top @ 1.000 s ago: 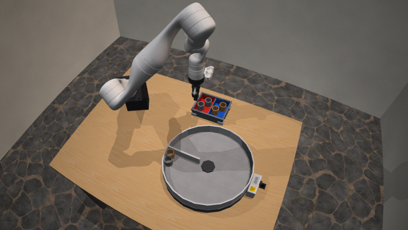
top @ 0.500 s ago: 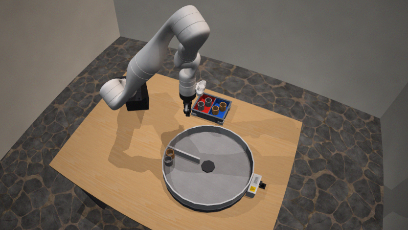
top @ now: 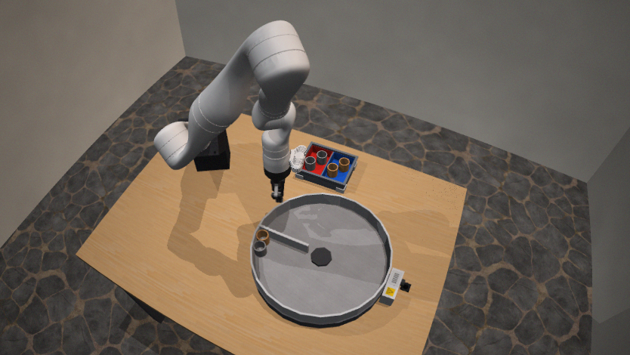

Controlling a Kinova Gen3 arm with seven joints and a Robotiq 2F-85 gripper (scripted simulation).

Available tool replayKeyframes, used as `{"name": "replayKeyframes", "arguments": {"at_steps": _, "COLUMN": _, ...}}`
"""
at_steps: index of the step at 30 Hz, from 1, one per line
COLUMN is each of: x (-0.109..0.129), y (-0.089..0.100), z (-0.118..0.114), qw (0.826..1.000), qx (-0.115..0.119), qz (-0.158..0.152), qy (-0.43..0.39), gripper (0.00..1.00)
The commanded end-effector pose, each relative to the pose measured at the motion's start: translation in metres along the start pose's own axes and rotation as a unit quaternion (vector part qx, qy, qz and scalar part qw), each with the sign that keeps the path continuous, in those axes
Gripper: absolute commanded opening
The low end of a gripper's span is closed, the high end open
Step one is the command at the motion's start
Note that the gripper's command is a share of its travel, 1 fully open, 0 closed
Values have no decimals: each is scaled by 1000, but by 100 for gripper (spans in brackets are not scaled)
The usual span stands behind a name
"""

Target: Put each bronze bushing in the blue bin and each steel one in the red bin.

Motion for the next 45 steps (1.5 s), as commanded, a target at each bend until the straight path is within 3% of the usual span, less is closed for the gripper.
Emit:
{"name": "replayKeyframes", "arguments": {"at_steps": 1, "x": -3, "y": -1, "z": 40, "qw": 1000, "qx": 8, "qz": -1, "qy": -5, "gripper": 18}}
{"name": "replayKeyframes", "arguments": {"at_steps": 4, "x": -3, "y": -1, "z": 40, "qw": 1000, "qx": 8, "qz": -1, "qy": -5, "gripper": 18}}
{"name": "replayKeyframes", "arguments": {"at_steps": 6, "x": -5, "y": -2, "z": 64, "qw": 1000, "qx": 8, "qz": -1, "qy": -2, "gripper": 18}}
{"name": "replayKeyframes", "arguments": {"at_steps": 8, "x": -5, "y": -2, "z": 64, "qw": 1000, "qx": 8, "qz": -1, "qy": -2, "gripper": 18}}
{"name": "replayKeyframes", "arguments": {"at_steps": 11, "x": -8, "y": -5, "z": 99, "qw": 1000, "qx": 8, "qz": -1, "qy": 4, "gripper": 18}}
{"name": "replayKeyframes", "arguments": {"at_steps": 14, "x": -8, "y": -5, "z": 99, "qw": 1000, "qx": 8, "qz": -1, "qy": 4, "gripper": 18}}
{"name": "replayKeyframes", "arguments": {"at_steps": 19, "x": -12, "y": -9, "z": 156, "qw": 1000, "qx": 8, "qz": -2, "qy": 13, "gripper": 18}}
{"name": "replayKeyframes", "arguments": {"at_steps": 32, "x": -13, "y": -9, "z": 157, "qw": 1000, "qx": 8, "qz": -1, "qy": 13, "gripper": 18}}
{"name": "replayKeyframes", "arguments": {"at_steps": 33, "x": -4, "y": -10, "z": 155, "qw": 999, "qx": 11, "qz": -29, "qy": 18, "gripper": 18}}
{"name": "replayKeyframes", "arguments": {"at_steps": 37, "x": -13, "y": -9, "z": 158, "qw": 1000, "qx": 8, "qz": -1, "qy": 13, "gripper": 18}}
{"name": "replayKeyframes", "arguments": {"at_steps": 45, "x": -13, "y": -9, "z": 158, "qw": 1000, "qx": 8, "qz": -1, "qy": 13, "gripper": 18}}
Point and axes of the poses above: the point where the finger pads meet when closed, its own y axis back along the fingers, its own z axis across the jaws, x = y × z, the point moved 7 cm from there along y, back along the fingers, and after that the axes turned 14 degrees about -y, right-handed, at the moved point
